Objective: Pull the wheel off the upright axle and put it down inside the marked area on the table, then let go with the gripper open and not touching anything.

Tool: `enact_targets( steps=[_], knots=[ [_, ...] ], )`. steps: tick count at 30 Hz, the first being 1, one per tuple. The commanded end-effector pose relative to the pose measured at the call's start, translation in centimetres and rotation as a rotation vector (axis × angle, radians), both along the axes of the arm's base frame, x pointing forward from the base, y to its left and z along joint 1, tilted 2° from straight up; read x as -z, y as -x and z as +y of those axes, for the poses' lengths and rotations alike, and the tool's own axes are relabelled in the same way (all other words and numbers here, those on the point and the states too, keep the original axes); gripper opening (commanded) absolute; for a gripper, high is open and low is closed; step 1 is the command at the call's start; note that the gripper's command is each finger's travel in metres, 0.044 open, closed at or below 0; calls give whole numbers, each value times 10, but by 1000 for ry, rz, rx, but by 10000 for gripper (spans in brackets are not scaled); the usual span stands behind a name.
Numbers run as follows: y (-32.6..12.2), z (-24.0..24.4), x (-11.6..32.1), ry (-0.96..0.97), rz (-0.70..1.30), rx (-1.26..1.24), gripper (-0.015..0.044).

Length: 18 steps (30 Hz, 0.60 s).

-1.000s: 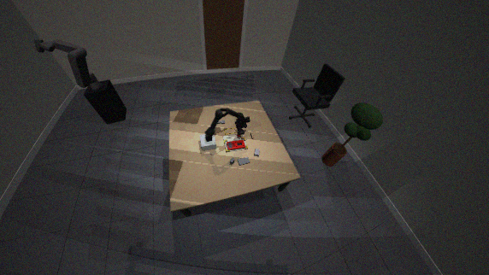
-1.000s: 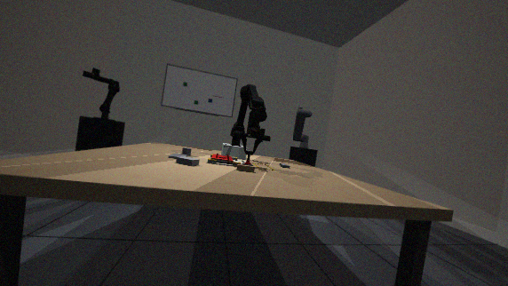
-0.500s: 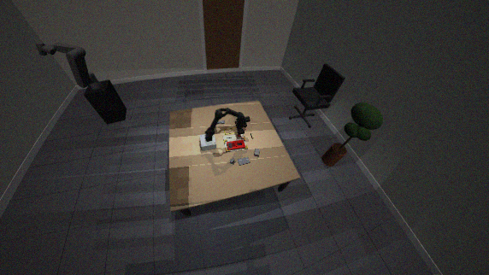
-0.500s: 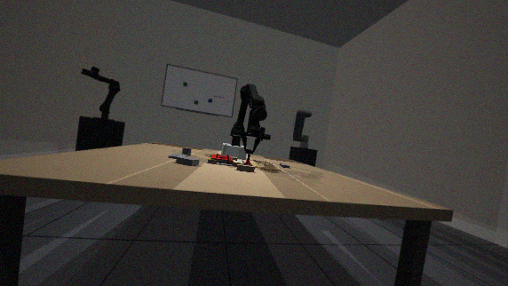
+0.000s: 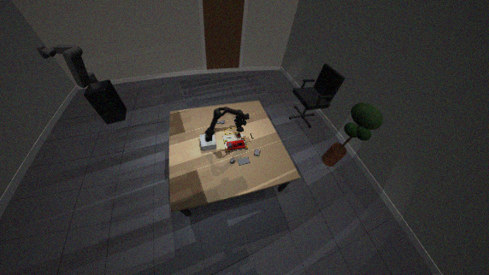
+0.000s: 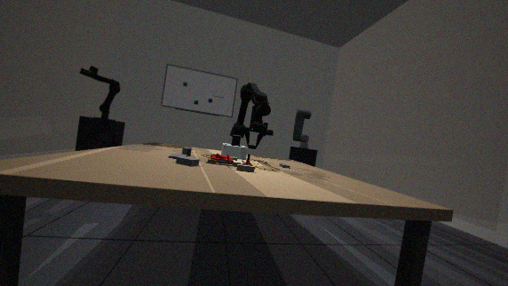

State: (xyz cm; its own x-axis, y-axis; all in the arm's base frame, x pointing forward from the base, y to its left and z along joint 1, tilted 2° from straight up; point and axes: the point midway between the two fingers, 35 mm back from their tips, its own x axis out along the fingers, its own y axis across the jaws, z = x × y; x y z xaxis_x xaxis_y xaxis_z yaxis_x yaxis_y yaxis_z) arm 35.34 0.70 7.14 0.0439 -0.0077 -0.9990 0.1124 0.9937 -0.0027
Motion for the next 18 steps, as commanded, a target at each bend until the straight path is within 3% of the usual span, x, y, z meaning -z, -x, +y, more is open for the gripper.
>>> enact_targets(
  steps=[1, 18],
  knots=[
    [5, 20, -3, 0, -10, -3, 0],
    [39, 93, -6, -8, -13, 0, 0]
  ],
)
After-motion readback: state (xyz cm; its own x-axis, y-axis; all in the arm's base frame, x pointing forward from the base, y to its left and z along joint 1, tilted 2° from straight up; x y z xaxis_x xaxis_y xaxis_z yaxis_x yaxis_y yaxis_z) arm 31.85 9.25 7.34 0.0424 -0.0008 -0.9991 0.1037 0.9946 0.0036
